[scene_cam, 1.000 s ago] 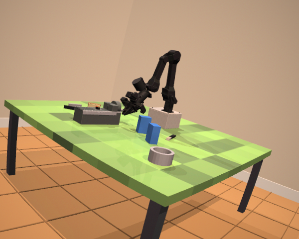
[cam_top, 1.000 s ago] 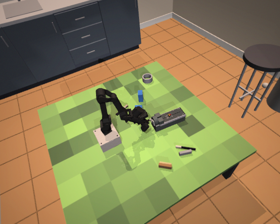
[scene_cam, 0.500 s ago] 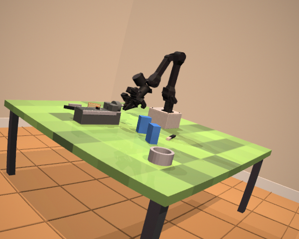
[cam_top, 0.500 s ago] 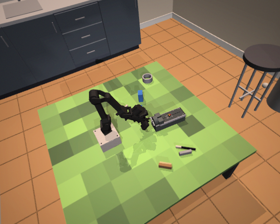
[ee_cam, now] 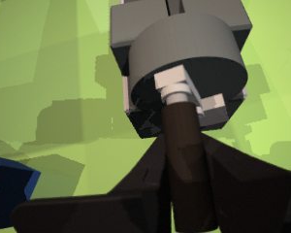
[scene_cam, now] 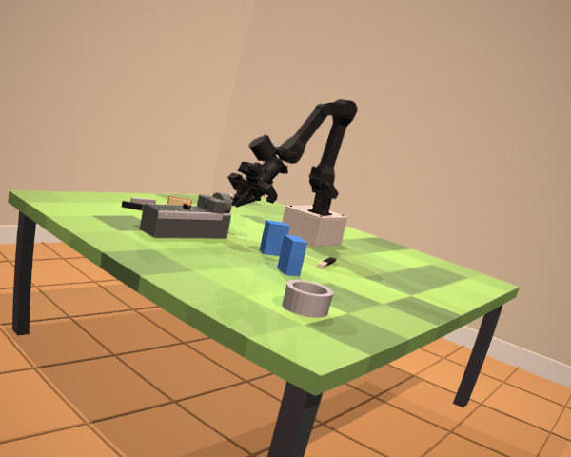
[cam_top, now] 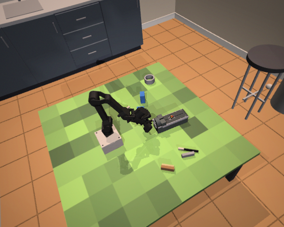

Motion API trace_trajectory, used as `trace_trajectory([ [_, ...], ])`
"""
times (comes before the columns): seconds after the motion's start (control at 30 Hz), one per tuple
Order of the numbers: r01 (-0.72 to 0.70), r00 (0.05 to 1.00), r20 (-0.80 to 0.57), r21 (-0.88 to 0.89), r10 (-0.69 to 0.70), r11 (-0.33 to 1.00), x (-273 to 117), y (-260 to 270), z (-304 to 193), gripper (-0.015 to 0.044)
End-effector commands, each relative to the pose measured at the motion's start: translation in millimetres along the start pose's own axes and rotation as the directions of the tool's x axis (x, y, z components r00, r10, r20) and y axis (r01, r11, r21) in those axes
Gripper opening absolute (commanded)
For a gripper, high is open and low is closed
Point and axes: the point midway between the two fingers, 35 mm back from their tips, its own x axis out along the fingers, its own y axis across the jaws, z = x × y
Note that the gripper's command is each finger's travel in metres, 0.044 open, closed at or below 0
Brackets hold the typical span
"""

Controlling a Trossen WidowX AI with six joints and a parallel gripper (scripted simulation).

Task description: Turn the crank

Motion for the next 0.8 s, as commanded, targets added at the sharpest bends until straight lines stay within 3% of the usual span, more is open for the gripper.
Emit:
trace_trajectory([
  [0.0, 0.017, 1.000, 0.006, 0.000, -0.017, 1.000, -2.6, -8.3, 2.2, 0.0000],
  [0.77, 0.017, 1.000, 0.006, 0.000, -0.017, 1.000, -0.6, -21.1, -0.1, 0.0000],
])
